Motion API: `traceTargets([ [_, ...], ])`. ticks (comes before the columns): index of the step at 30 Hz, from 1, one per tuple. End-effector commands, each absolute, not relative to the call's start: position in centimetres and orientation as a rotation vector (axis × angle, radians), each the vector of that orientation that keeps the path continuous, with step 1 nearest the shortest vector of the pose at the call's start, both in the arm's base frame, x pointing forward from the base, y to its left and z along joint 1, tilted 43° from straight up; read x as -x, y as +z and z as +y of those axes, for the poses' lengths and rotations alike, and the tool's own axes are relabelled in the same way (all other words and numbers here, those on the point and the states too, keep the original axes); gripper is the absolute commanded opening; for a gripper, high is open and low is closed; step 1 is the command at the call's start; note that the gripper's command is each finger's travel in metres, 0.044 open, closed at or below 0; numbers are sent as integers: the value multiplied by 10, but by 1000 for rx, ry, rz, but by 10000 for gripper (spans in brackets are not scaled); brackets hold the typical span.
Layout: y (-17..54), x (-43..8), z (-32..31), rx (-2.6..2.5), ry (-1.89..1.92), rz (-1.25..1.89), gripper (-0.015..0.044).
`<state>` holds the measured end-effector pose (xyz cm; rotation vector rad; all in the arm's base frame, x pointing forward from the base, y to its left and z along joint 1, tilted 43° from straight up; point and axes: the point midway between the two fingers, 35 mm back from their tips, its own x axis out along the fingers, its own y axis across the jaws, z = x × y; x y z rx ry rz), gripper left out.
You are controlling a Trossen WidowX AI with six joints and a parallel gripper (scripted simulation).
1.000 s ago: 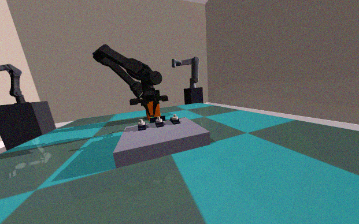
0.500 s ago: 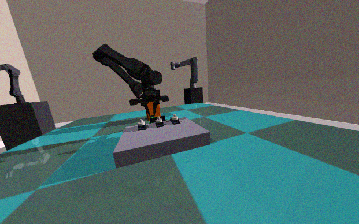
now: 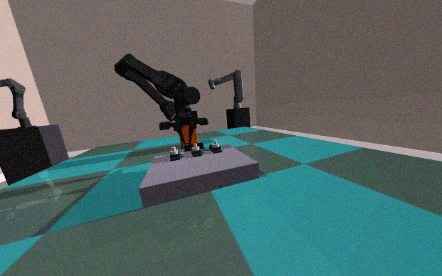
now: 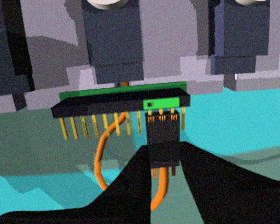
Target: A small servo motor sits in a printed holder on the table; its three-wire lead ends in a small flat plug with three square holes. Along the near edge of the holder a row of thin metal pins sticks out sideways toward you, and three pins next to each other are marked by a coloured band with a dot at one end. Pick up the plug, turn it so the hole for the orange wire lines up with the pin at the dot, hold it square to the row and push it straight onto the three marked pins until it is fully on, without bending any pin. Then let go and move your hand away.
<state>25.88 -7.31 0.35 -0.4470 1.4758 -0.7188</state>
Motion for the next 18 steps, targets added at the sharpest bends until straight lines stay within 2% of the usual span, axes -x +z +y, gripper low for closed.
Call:
traceTargets([
  [1, 5, -265, -74, 450, -719, 1469, 0],
  [7, 5, -267, -74, 450, -720, 1469, 0],
  [18, 11, -263, -65, 449, -717, 1469, 289],
])
